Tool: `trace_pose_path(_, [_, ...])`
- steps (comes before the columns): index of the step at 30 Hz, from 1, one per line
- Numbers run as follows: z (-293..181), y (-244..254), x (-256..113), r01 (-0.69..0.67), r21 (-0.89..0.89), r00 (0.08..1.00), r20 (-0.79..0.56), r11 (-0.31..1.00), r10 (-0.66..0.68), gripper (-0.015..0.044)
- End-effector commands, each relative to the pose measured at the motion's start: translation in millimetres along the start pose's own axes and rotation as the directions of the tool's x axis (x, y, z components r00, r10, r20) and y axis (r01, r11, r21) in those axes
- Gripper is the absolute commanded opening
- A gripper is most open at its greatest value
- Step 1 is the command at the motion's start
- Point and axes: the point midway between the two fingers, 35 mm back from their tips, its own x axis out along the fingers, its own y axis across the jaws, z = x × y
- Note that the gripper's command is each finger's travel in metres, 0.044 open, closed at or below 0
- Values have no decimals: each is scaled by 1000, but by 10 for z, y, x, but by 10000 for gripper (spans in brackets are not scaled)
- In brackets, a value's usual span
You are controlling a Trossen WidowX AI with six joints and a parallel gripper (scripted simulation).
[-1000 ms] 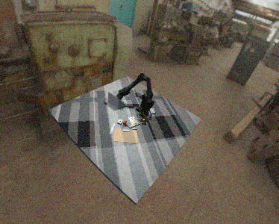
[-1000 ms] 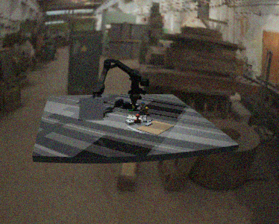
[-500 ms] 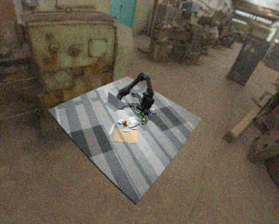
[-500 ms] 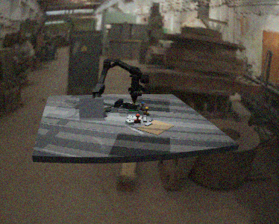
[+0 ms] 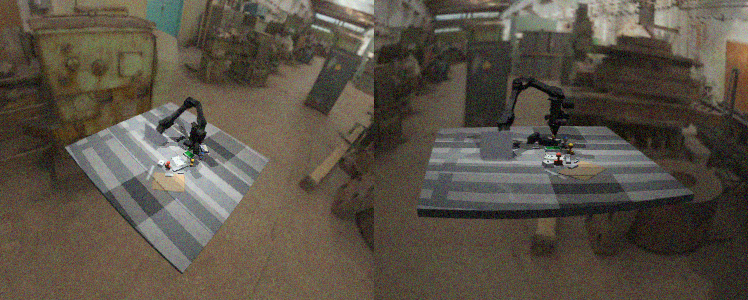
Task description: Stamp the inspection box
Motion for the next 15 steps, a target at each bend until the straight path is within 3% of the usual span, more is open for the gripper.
trace_pose_path(1, [-32, -116, 7, 3, -96, 1000, -7, 995, -3, 0])
trace_pose_path(15, [-132, -439, 2, 2, -463, 1000, -4, 886, -4, 0])
